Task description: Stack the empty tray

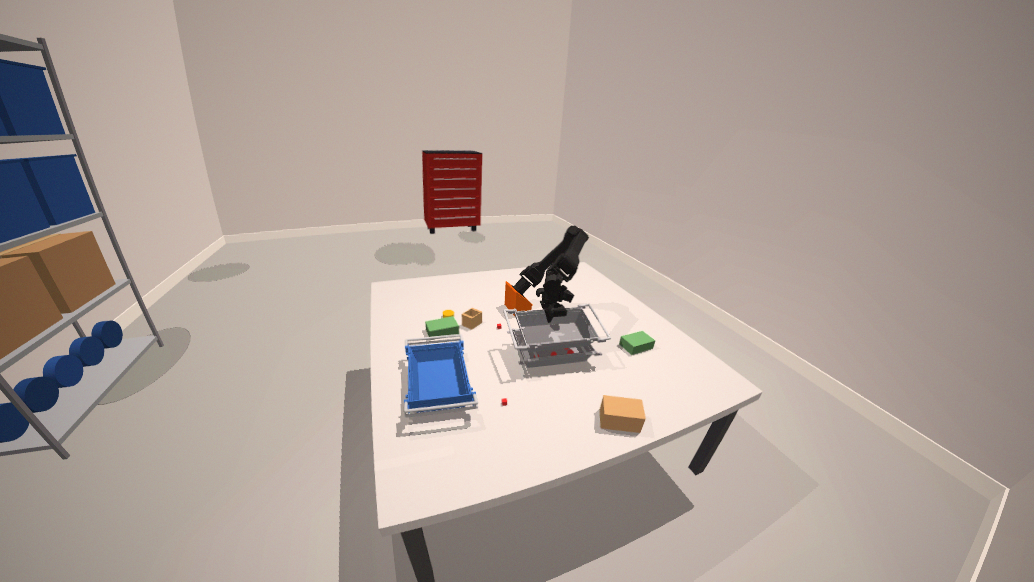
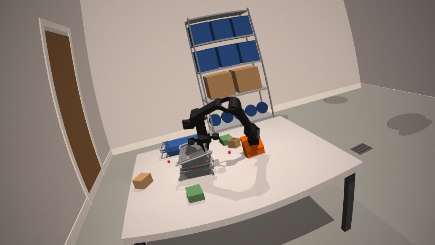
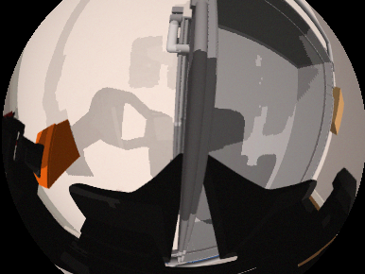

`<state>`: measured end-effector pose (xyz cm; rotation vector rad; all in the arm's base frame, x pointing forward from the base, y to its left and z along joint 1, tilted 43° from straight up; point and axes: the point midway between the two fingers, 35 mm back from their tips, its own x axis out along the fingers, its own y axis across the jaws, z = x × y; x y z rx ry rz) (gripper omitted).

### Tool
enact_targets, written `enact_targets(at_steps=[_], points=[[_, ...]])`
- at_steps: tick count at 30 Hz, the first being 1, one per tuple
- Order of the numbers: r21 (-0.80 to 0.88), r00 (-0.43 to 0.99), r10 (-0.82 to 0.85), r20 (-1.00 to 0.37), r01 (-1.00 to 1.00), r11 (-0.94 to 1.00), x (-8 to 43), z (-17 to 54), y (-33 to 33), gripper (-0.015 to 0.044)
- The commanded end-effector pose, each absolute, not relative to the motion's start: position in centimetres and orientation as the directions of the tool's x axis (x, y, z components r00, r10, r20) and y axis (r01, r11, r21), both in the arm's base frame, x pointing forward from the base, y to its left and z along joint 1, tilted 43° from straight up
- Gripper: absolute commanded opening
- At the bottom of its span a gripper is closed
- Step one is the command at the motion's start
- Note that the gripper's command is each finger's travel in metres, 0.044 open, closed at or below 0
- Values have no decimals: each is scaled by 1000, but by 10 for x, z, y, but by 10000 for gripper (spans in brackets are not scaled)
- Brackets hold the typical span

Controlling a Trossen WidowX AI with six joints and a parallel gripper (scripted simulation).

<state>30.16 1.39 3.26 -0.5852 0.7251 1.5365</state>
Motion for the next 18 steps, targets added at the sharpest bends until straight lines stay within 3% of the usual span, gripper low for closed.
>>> enact_targets(at_steps=[1,18], points=[[117,-108,673,-732,-993,-32,298,28,20,0],[118,-108,673,-732,-993,-32,294,20,28,0]])
